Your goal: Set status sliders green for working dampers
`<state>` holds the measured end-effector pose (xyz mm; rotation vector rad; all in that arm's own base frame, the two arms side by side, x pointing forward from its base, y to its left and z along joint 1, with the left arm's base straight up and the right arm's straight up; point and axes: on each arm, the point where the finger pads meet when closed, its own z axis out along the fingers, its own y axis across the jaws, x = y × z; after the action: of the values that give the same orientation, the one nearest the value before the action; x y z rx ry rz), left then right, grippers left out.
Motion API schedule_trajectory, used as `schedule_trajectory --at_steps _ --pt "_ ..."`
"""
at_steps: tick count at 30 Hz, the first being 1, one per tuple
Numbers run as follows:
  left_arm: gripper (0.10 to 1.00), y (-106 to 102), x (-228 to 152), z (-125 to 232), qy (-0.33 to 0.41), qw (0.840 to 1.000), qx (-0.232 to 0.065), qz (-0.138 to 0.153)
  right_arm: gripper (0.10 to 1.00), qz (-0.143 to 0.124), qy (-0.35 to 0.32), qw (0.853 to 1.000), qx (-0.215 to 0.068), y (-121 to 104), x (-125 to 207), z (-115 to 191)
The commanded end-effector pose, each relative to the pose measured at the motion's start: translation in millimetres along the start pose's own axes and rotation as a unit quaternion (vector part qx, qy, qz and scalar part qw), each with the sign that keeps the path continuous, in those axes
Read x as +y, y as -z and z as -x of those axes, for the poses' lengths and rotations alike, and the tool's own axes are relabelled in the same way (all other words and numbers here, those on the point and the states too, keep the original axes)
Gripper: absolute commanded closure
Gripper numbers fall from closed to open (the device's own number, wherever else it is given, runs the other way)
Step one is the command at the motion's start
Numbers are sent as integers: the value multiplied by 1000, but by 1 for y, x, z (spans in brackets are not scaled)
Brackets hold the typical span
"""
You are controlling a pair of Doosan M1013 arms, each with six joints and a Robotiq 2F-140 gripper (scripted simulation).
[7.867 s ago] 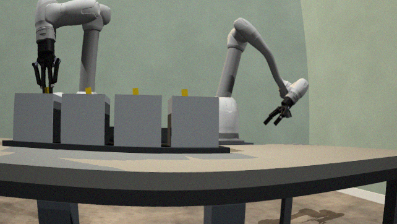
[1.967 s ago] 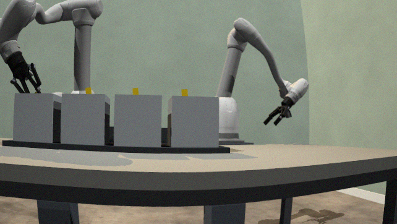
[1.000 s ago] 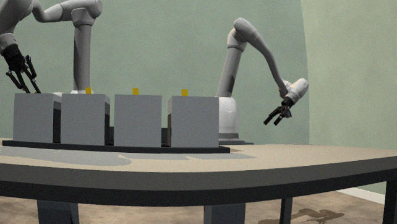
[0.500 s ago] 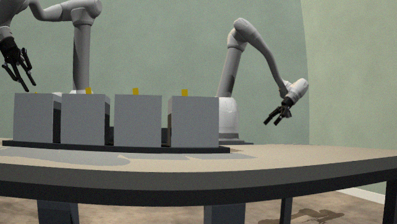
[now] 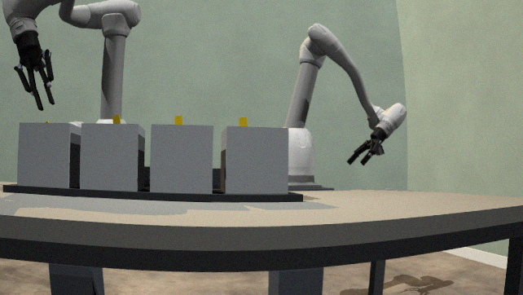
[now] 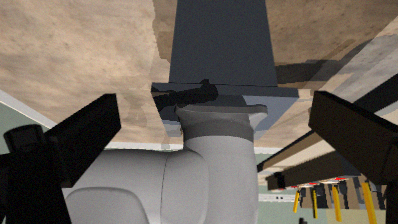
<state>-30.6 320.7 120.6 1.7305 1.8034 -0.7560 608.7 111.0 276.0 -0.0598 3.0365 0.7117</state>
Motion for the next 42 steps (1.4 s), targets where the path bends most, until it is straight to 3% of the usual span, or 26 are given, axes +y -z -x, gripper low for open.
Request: schedule_trajectory --at_steps 1,3,10,12,42 --pt "98 0 0 0 0 1000 0 0 795 -54 -4 998 7 -2 16 16" --pt "98 0 0 0 0 1000 0 0 795 -108 -4 994 6 -3 37 35" --pt "98 0 0 0 0 1000 0 0 795 -211 -4 978 8 -3 77 70" --pt "98 0 0 0 0 1000 0 0 795 -227 -4 974 6 -3 84 76" --pt "98 0 0 0 0 1000 0 0 795 -228 -4 974 6 -3 85 76"
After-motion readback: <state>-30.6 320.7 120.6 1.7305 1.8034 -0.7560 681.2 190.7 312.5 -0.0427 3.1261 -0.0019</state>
